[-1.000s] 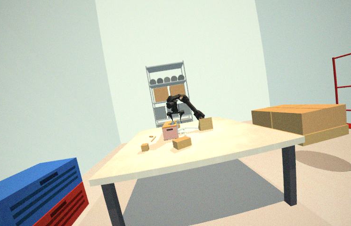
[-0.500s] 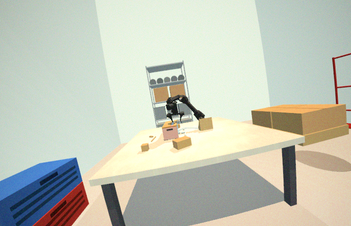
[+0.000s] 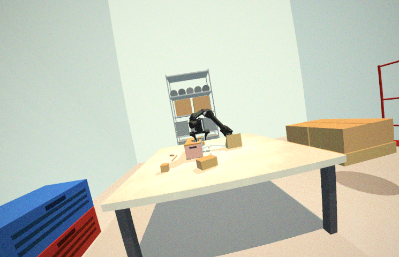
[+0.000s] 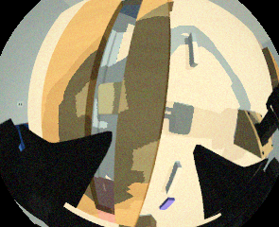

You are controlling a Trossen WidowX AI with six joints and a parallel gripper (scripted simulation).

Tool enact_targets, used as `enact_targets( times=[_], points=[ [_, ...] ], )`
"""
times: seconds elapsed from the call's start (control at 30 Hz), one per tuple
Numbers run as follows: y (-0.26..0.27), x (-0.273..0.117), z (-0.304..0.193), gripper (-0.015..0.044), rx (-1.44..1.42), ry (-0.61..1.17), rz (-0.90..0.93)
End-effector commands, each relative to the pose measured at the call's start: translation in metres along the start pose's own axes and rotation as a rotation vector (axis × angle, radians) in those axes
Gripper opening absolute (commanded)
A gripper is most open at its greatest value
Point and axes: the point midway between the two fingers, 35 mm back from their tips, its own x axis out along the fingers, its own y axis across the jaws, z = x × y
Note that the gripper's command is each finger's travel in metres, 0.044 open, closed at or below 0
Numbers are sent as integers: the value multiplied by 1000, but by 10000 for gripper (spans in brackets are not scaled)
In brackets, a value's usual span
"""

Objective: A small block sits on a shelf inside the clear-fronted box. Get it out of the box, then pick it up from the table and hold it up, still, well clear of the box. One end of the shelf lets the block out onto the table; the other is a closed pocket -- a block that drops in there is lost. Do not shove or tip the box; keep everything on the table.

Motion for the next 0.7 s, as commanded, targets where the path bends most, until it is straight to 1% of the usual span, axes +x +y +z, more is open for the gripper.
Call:
enact_targets(
  times=[0.0,0.43,0.67],
  points=[
    [-1,8,0,400,-12,-8,-4],
    [-2,29,-2,400,-23,-20,-11],
    [-1,26,0,400,-14,-15,-9]
  ],
)
